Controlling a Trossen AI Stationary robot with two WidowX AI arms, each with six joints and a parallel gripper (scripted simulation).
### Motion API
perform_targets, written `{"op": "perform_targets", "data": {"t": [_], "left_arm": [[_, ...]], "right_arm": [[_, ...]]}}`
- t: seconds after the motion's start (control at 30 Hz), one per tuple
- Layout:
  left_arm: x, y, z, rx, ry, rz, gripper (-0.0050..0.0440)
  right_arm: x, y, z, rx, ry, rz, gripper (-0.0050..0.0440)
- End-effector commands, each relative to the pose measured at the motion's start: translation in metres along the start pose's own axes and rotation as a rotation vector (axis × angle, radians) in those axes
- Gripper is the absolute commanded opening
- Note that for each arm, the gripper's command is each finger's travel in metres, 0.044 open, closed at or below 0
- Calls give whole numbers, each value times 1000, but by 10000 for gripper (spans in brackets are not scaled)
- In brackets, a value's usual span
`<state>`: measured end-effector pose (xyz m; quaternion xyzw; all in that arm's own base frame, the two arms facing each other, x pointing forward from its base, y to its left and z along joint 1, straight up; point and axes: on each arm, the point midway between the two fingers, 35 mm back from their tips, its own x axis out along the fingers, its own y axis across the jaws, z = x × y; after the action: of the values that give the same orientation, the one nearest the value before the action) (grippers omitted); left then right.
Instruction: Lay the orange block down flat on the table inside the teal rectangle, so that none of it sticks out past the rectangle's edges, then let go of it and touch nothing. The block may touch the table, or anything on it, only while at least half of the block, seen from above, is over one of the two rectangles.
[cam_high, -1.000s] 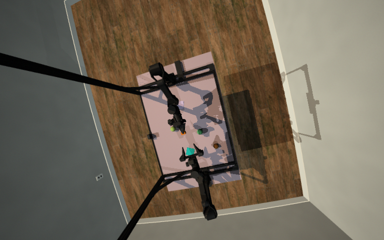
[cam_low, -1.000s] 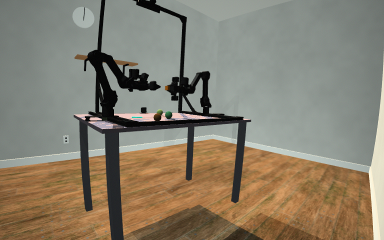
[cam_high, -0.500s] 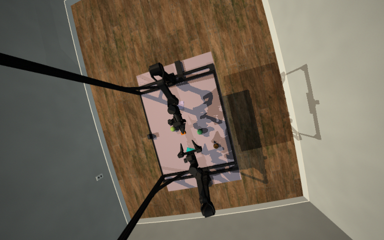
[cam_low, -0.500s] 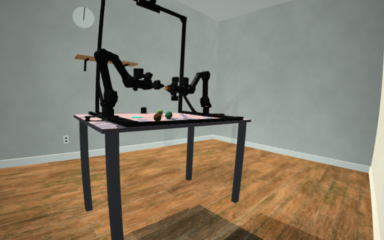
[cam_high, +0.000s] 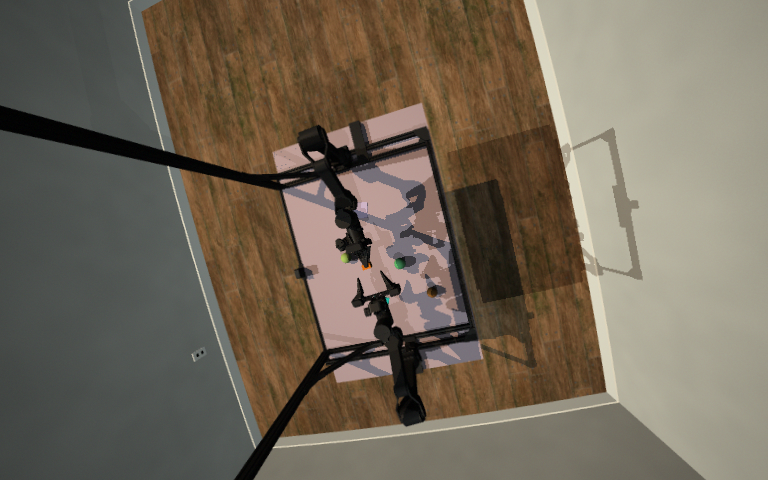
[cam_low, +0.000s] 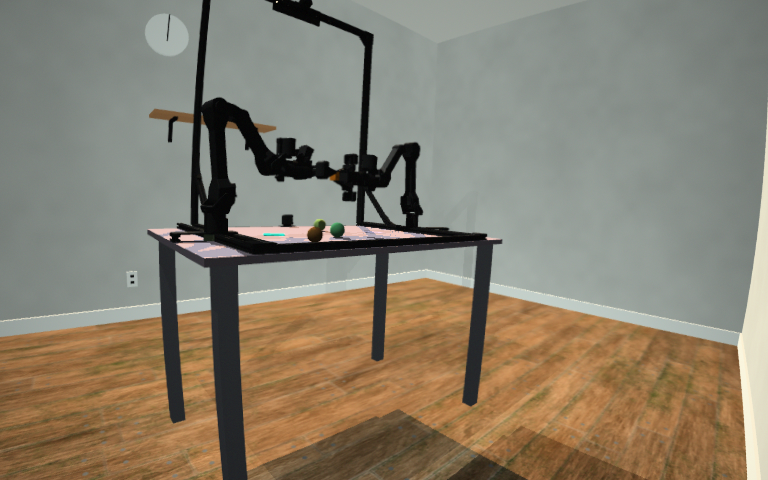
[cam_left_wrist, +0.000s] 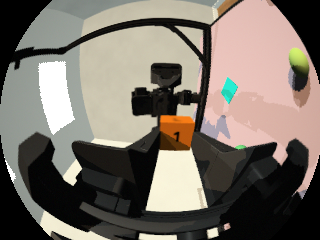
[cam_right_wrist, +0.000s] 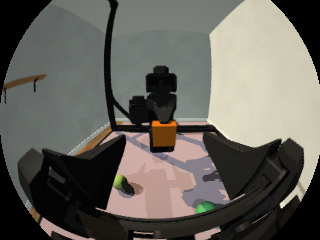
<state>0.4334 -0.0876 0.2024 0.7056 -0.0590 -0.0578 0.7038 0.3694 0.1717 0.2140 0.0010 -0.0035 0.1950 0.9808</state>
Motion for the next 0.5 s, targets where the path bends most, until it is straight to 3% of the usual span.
{"op": "perform_targets", "data": {"t": [0.0, 0.37, 0.47], "left_arm": [[0, -1, -1, -3, 2, -1, 0], [0, -1, -1, -3, 2, -1, 0], [0, -1, -1, -3, 2, -1, 0]], "right_arm": [[12, 0, -4, -1, 7, 1, 440], [33, -1, -8, -1, 7, 1, 440], [33, -1, -8, -1, 7, 1, 368]]}}
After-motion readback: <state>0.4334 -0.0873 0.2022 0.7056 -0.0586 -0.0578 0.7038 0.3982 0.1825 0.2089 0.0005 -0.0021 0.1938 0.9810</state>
